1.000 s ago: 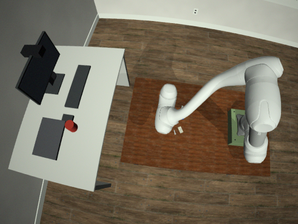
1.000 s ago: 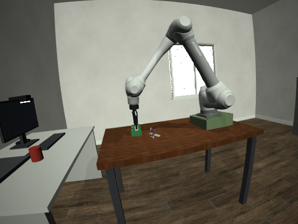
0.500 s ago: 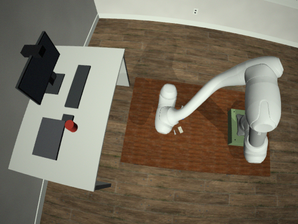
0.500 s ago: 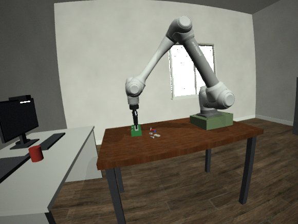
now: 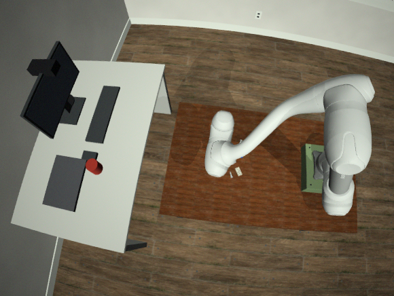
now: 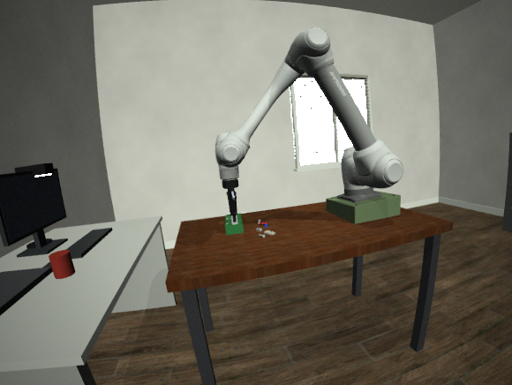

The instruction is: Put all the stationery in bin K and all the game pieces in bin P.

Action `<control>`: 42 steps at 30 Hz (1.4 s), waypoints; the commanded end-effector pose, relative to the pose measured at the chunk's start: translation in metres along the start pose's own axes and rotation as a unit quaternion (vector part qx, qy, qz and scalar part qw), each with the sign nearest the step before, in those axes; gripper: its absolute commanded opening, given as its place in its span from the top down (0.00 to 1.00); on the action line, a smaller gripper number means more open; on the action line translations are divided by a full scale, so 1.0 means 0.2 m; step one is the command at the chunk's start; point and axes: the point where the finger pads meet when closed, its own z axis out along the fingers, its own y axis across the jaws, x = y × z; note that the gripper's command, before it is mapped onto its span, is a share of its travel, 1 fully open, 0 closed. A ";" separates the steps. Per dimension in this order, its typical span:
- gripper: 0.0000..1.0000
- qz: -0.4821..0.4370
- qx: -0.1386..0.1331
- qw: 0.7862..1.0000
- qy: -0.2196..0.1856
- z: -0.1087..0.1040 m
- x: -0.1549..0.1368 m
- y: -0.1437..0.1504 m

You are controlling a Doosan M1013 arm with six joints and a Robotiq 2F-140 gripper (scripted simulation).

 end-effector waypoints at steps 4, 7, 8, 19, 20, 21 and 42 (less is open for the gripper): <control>0.95 0.000 0.000 1.000 0.000 -0.03 0.00 0.00; 0.95 0.000 0.000 1.000 0.000 -0.05 0.00 0.00; 0.95 0.000 0.000 1.000 0.000 -0.05 0.00 0.00; 0.95 0.000 0.000 1.000 0.000 -0.11 0.00 0.00; 0.95 0.000 0.000 1.000 0.000 -0.12 0.00 0.00; 0.95 0.000 0.000 1.000 0.000 -0.13 0.00 0.00; 0.95 0.000 0.000 1.000 0.000 -0.63 0.00 0.00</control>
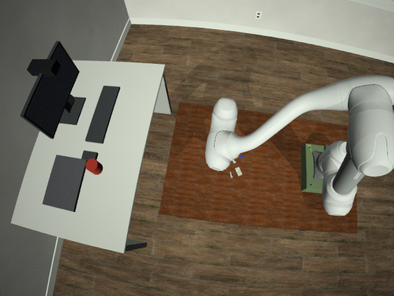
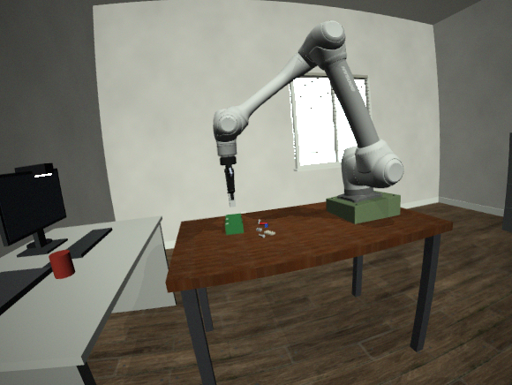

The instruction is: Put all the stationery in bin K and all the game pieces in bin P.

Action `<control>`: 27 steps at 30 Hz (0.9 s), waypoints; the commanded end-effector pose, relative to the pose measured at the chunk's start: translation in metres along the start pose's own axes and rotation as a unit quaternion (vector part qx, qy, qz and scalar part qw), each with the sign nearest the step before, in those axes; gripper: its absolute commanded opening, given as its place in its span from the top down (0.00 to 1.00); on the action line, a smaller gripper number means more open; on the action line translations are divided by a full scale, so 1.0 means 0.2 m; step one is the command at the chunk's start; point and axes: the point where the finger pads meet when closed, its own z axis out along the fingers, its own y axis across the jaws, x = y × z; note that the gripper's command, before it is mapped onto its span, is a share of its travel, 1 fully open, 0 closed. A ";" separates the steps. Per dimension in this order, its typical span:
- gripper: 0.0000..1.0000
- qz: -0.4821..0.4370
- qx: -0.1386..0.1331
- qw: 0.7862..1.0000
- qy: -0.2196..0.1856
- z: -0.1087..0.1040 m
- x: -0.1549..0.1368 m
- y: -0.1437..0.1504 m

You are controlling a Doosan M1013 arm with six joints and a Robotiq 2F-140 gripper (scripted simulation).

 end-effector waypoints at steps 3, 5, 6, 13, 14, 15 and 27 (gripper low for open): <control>0.95 0.000 0.000 1.000 0.000 -0.14 0.00 0.00; 0.95 0.000 0.000 1.000 0.000 -0.22 0.00 0.00; 0.95 0.000 0.000 1.000 0.000 -0.26 0.00 0.00; 0.95 0.000 0.000 1.000 0.000 -0.32 0.00 0.00; 0.82 0.025 0.000 1.000 0.000 -0.29 -0.03 -0.01; 0.82 0.050 0.000 0.999 0.000 -0.26 -0.05 -0.02; 0.82 0.254 0.002 0.967 -0.002 0.03 -0.33 -0.14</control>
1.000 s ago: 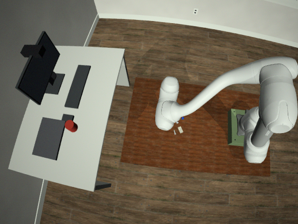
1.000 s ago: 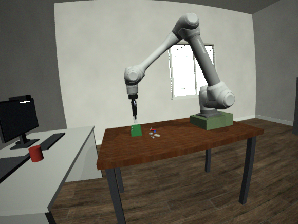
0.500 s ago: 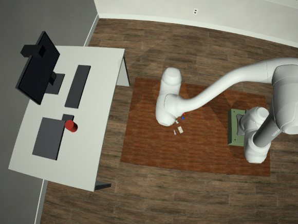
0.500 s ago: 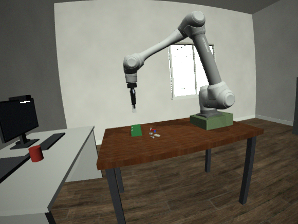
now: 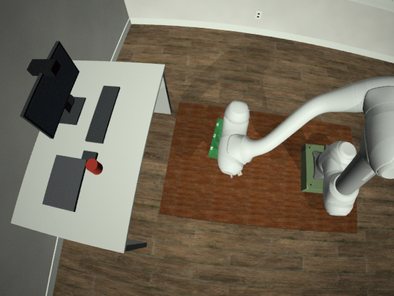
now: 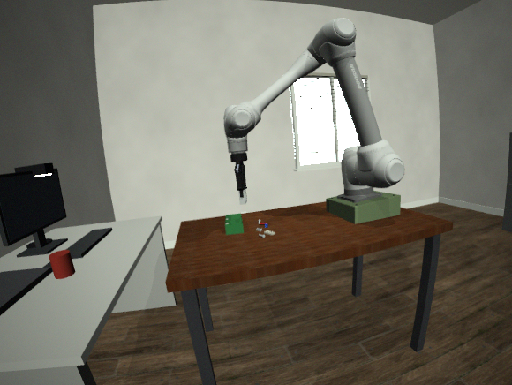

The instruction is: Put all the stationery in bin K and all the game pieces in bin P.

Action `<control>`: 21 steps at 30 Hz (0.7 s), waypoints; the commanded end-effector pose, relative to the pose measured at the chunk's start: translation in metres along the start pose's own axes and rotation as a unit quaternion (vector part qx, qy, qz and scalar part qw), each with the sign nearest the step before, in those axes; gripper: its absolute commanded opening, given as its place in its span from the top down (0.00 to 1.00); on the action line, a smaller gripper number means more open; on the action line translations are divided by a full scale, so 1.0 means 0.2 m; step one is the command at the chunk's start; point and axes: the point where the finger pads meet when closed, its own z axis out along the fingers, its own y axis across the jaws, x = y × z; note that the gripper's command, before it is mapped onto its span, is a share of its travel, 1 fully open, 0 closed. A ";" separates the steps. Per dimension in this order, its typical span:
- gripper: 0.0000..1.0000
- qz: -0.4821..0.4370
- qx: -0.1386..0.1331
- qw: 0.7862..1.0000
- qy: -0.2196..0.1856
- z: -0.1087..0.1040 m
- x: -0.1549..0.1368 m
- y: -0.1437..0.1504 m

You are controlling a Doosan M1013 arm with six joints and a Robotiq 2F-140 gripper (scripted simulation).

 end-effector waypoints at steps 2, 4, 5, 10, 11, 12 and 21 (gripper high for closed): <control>0.82 0.097 -0.003 0.995 0.003 0.15 -0.15 0.00; 0.82 0.133 -0.002 0.991 0.003 0.21 -0.21 0.00; 0.82 0.151 -0.001 0.988 0.002 0.24 -0.23 0.00; 0.82 0.239 0.000 0.971 0.002 0.31 -0.31 -0.01; 0.82 0.251 -0.001 0.968 0.002 0.31 -0.31 -0.01; 0.82 0.262 -0.001 0.965 0.003 0.31 -0.32 -0.01; 0.82 0.301 -0.004 0.954 0.007 0.31 -0.31 -0.01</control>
